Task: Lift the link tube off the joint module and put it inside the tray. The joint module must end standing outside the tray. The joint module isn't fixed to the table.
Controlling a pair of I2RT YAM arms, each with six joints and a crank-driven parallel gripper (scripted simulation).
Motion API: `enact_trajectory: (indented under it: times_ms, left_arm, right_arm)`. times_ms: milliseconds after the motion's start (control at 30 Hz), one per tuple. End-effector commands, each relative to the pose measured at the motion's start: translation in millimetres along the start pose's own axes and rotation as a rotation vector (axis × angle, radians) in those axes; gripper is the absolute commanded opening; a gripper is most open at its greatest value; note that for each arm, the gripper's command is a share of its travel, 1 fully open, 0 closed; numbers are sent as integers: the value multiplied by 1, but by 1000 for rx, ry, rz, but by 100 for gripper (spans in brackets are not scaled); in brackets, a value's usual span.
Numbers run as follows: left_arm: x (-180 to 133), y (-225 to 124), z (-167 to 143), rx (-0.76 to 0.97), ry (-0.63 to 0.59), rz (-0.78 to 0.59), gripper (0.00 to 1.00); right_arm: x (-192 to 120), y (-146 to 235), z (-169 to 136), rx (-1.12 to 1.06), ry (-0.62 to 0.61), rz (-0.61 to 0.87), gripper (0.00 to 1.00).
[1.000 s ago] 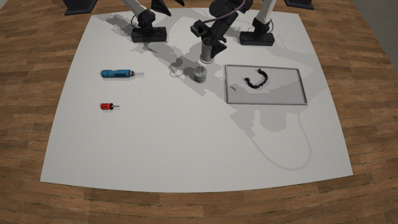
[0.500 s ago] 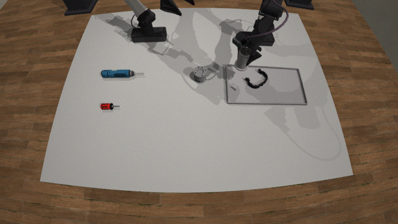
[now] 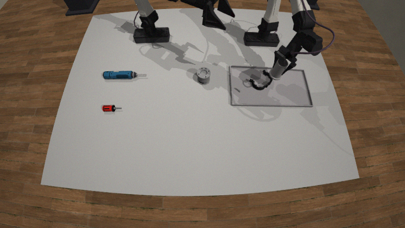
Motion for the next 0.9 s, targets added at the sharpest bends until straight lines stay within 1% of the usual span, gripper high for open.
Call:
enact_trajectory:
  times_ms: [0,133,233,300,433,533,633,733,800,867]
  left_arm:
    - [-13,29,-5,108,-66,-36,50]
    - [-22,54,-33,76,-60,-19,50]
    - [-28,70,-50,62,-57,-2,50]
    - [-28,70,-50,62,-57,-2,50]
    - [-26,88,-66,72,-56,36,50]
    - [-16,89,-82,52,-54,33,50]
    - [-13,84,-86,23,-53,15,50]
    - [-10,87,-87,46,-54,30,50]
    - [-7,82,-90,36,-53,15,50]
    - [-7,82,-90,36,-53,15,50]
  right_arm:
    - [52,13,13,17,-175,30,100]
    - [93,27,-24,30,-192,60,100]
    - [115,35,-51,39,-197,77,100]
    - [115,35,-51,39,-197,77,100]
    - [128,42,-75,44,-191,90,100]
    - [135,45,-92,46,-178,97,100]
    - [137,46,-100,44,-165,99,100]
    - [139,44,-114,41,-127,93,100]
    - [137,45,-103,42,-149,95,100]
    - [137,45,-103,42,-149,95,100]
Point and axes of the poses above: on each arm, the point where the finger pads meet when closed, its own x axis out along the fingers, its own y axis across the jaws, z = x × y, the point moved 6 cm from there along -x, back along the fingers, and after that the axes turned 8 degrees about x, right-handed, at the moved point
